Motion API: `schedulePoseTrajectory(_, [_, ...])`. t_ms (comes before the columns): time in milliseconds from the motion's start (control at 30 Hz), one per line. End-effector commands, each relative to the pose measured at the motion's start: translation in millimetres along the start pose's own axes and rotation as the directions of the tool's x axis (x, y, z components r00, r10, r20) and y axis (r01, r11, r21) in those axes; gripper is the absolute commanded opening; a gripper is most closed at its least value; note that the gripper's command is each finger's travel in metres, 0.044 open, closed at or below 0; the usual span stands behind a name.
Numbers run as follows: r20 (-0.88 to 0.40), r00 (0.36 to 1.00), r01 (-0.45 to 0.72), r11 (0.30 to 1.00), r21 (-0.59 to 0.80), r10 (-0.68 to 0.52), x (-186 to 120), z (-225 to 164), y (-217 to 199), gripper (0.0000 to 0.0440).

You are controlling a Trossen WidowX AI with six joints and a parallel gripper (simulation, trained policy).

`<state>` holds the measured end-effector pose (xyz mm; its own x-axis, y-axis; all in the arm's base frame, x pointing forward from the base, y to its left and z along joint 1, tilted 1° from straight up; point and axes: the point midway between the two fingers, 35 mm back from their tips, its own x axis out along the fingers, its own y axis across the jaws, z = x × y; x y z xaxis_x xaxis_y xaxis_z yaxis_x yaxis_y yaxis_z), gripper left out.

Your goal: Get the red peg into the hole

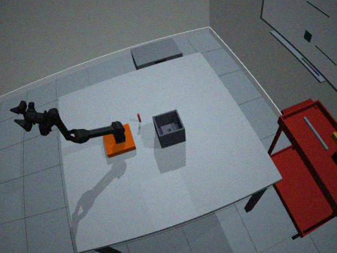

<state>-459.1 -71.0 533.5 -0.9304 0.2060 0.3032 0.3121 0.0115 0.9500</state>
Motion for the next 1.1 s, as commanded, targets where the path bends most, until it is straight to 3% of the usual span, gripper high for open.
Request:
schedulePoseTrajectory(0, [-0.002,1.000,-0.020,1.000,0.008,0.020,0.5,3.1,4.0,0.0421])
schedulePoseTrajectory(67, [0.000,0.998,-0.068,0.997,0.038,0.068,0.4,11.5,14.6,0.0440])
schedulePoseTrajectory(233, [0.023,0.980,-0.200,0.969,0.144,0.199,-4.7,37.1,44.8,0.0440])
schedulePoseTrajectory(500, [0.073,0.911,-0.408,0.866,0.290,0.405,-25.1,79.6,93.0,0.0439])
schedulePoseTrajectory(1067, [0.125,0.627,-0.738,0.535,0.411,0.769,-96.9,153.8,176.0,0.0440])
